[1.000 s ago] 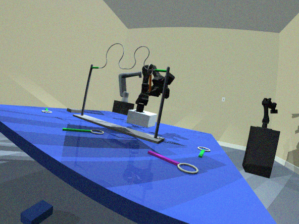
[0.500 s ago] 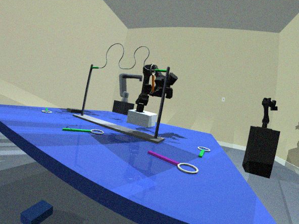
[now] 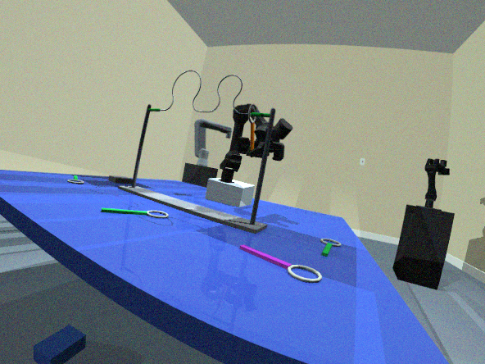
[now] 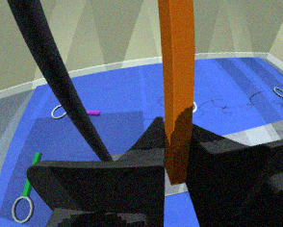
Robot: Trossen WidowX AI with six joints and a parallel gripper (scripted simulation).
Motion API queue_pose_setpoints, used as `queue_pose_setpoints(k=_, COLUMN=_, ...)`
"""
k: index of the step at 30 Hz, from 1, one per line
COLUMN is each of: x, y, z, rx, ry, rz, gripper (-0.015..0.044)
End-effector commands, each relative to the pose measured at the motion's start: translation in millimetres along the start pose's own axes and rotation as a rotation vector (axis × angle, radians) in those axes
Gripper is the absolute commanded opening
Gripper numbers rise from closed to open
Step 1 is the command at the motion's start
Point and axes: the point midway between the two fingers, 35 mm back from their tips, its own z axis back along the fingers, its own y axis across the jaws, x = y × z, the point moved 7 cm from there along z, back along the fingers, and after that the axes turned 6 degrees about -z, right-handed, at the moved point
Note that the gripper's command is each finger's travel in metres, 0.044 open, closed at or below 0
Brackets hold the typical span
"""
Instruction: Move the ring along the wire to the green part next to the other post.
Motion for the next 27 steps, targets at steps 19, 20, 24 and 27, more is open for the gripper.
queue_pose_setpoints(k=19, x=-12.3, y=13.4, z=-3.8, rx=-0.004, ry=-0.001, rz=0.002, gripper=-0.015)
queue_pose_setpoints(k=20, x=-13.8, y=13.3, z=-4.5, rx=-0.004, ry=-0.001, rz=0.002, gripper=-0.015)
queue_pose_setpoints(k=24, x=-19.8, y=13.0, z=-7.2, rx=-0.004, ry=-0.001, rz=0.002, gripper=-0.015)
queue_pose_setpoints(k=27, x=-22.0, y=12.8, z=-8.2, rx=-0.004, ry=-0.001, rz=0.002, gripper=-0.015)
